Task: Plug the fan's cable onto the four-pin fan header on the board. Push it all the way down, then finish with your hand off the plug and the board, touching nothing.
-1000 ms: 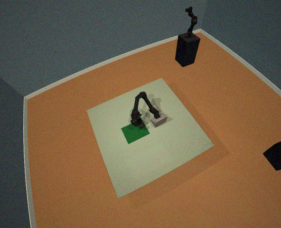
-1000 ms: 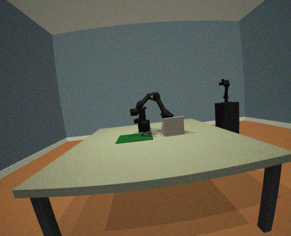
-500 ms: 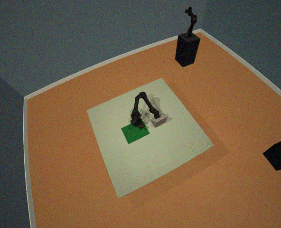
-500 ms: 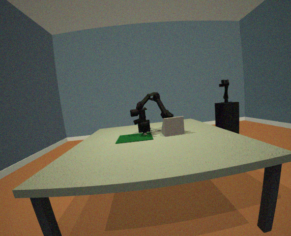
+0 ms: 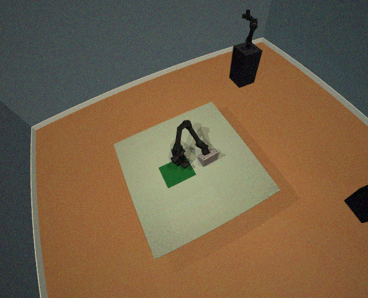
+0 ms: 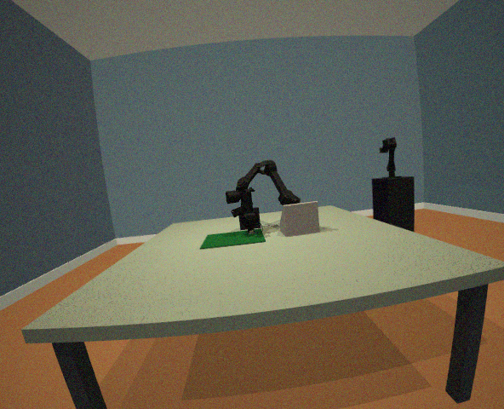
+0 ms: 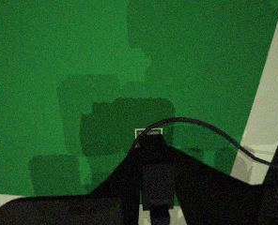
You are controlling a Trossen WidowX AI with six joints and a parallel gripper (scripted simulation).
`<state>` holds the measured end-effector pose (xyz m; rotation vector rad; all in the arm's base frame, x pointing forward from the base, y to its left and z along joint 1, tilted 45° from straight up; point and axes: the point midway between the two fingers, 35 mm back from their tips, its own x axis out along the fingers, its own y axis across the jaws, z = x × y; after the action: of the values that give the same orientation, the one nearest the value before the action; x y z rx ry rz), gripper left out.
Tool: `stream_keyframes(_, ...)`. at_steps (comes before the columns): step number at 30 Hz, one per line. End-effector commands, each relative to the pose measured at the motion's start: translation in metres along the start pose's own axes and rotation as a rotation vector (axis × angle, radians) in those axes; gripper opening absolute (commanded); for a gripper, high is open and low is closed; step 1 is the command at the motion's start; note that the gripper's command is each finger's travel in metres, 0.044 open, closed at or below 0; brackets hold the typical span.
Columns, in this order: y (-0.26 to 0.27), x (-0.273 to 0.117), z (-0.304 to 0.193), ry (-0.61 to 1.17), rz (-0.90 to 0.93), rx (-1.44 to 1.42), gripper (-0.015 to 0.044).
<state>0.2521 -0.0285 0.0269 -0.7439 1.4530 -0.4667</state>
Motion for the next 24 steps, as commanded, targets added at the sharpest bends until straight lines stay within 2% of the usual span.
stream_keyframes(1, 0.000, 0.000, 0.000, 0.000, 0.000, 0.001, 0.0105)
stream_keyframes(7, 0.000, 0.000, 0.000, 0.000, 0.000, 0.001, 0.0260)
stream_keyframes(11, 0.001, -0.009, 0.001, 0.000, 0.001, 0.000, 0.0260)
stream_keyframes(15, 0.001, -0.053, 0.001, 0.004, 0.000, -0.004, 0.0260)
stream_keyframes(21, 0.000, -0.056, 0.002, 0.004, -0.001, -0.004, 0.0260)
stream_keyframes(24, -0.003, -0.059, 0.028, 0.003, 0.000, -0.003, 0.0260)
